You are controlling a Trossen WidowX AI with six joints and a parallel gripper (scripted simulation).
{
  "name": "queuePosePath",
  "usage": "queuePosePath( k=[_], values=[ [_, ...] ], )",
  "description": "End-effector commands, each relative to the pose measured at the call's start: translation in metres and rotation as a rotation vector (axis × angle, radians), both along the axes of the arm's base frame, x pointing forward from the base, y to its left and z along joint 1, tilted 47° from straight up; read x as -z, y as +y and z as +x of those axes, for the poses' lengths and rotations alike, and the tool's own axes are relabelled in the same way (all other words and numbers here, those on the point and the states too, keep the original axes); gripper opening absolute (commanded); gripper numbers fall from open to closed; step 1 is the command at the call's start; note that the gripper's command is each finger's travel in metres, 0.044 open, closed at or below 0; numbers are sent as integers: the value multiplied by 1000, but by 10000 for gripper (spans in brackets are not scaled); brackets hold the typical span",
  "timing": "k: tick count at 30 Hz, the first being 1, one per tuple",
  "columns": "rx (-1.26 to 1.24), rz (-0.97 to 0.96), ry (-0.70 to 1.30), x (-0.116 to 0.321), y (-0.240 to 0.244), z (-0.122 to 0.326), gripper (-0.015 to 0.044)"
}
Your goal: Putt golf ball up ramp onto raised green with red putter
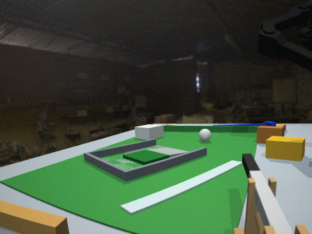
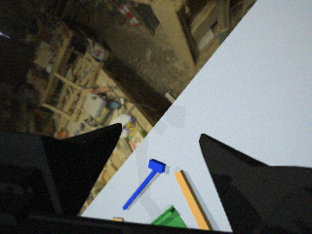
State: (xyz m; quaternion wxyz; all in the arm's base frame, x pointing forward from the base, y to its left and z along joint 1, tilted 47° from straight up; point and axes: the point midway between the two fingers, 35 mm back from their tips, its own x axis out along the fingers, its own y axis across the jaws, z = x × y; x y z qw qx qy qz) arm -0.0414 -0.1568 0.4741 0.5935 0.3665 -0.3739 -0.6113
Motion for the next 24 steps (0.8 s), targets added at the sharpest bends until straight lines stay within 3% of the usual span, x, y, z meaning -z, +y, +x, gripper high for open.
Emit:
queuePosePath(
  k=[1, 14, 24],
  values=[
    [-2, 0, 1, 0, 0, 0, 426],
    [-243, 38, 98, 12, -42, 0, 440],
    [-475, 77, 223, 35, -93, 33, 440]
  ],
)
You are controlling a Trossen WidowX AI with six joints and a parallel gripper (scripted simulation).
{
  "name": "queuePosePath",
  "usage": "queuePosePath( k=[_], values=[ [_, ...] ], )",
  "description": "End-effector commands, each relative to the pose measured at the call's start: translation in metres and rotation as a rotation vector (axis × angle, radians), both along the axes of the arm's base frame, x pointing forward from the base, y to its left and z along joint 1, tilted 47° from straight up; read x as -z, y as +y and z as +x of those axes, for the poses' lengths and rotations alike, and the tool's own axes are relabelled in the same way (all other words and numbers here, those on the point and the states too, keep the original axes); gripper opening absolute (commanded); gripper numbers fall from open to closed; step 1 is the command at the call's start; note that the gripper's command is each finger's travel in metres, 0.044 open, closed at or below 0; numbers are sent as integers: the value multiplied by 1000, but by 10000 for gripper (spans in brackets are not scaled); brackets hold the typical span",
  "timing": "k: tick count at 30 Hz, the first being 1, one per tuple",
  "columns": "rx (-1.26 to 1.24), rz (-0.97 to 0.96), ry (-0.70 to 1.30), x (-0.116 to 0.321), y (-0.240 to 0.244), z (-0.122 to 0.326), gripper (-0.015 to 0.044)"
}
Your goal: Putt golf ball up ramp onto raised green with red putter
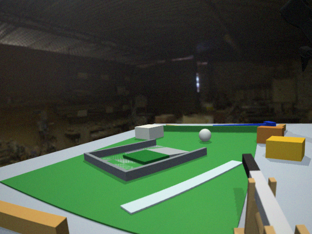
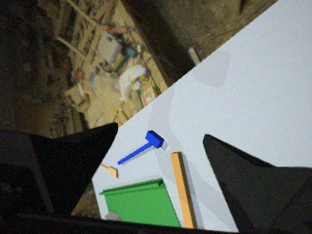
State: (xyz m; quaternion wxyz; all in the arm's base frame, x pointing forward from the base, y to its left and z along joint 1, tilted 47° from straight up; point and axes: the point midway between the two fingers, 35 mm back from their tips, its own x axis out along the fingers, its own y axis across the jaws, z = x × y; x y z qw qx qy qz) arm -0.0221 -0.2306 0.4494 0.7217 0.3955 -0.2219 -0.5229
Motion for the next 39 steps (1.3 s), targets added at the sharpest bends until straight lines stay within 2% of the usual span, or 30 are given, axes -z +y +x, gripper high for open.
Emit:
queuePosePath(
  k=[1, 12, 21, 28, 30, 39],
  values=[
    [-101, 17, 60, 13, -24, 19, 440],
    [-382, 33, 245, 50, -67, 103, 440],
    [-631, 23, 419, 89, -70, 198, 440],
    [-841, 14, 575, 132, -48, 277, 440],
    [-919, -69, 615, 133, -32, 299, 440],
    [-1233, -91, 884, 220, 41, 392, 440]
  ],
)
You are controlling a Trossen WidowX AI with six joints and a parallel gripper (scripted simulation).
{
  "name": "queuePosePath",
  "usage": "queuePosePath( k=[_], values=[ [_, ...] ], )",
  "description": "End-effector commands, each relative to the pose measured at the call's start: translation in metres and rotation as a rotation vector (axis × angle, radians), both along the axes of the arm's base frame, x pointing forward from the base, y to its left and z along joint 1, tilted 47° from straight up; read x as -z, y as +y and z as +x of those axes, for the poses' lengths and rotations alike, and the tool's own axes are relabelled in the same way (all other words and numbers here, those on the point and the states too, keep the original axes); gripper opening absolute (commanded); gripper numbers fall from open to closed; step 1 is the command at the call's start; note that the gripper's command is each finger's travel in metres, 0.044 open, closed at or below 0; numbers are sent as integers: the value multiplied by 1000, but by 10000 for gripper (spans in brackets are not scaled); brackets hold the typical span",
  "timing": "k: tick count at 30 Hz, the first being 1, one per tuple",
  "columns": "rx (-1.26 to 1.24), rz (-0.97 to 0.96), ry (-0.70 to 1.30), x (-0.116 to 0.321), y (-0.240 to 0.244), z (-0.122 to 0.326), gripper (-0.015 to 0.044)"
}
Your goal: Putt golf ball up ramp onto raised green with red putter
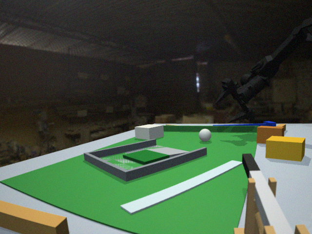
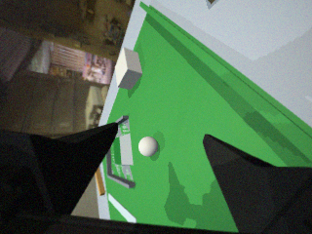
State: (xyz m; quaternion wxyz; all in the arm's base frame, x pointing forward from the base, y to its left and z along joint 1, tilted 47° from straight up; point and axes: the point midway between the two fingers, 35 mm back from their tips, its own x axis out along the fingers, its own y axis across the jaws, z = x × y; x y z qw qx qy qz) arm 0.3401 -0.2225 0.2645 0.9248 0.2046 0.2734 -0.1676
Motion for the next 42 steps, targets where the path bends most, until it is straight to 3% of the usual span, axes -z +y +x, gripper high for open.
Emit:
queuePosePath(
  k=[1, 9, 17, 27, 39, 42],
  values=[
    [-151, -23, 121, 43, 44, 38, 440],
    [-436, -112, 358, 122, 132, 78, 440],
    [-784, -278, 621, 208, 229, 79, 440],
    [-1175, -479, 899, 292, 328, 27, 440],
    [-1922, -1193, 1305, 406, 411, -89, 440],
    [-1968, -1248, 1329, 413, 414, -97, 440]
  ],
)
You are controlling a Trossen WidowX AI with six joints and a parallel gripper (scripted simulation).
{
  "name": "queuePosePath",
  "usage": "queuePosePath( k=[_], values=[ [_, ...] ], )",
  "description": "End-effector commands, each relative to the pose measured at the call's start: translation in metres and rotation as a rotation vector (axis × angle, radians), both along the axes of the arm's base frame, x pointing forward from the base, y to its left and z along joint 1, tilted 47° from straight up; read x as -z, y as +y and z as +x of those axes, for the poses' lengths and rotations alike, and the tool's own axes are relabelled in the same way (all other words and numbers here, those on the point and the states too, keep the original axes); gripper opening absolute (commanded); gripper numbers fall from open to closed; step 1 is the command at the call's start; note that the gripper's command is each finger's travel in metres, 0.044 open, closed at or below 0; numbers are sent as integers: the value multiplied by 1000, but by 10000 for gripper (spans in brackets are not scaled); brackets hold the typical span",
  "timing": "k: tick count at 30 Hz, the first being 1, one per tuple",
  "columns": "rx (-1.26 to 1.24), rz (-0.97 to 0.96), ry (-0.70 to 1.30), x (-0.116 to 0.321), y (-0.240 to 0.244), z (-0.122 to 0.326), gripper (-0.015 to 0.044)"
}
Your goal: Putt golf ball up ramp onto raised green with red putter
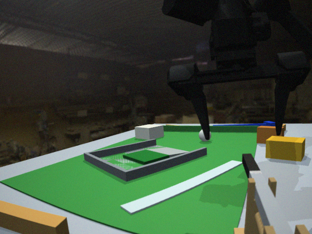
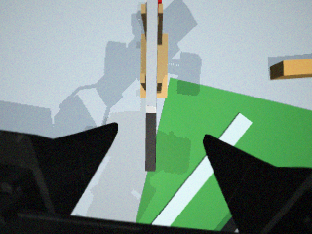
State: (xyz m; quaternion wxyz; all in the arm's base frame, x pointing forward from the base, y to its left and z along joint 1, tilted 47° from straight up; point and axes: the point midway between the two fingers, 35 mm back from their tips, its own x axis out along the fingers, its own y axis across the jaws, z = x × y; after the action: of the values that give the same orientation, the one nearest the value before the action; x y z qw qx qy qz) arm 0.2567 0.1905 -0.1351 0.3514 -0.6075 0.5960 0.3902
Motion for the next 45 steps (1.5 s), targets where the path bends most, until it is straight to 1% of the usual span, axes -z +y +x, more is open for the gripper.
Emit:
queuePosePath(
  k=[1, 6, 11, 17, 22, 45],
  values=[
    [-124, -77, 40, 13, 1, -14, 440],
    [-124, -78, 40, 14, 0, -14, 440],
    [-124, -78, 40, 28, -16, -14, 440],
    [-124, -78, 40, 30, -18, -15, 440],
    [-124, -79, 39, 45, -34, -13, 440],
    [-124, -80, 39, 61, -51, -12, 440]
  ],
)
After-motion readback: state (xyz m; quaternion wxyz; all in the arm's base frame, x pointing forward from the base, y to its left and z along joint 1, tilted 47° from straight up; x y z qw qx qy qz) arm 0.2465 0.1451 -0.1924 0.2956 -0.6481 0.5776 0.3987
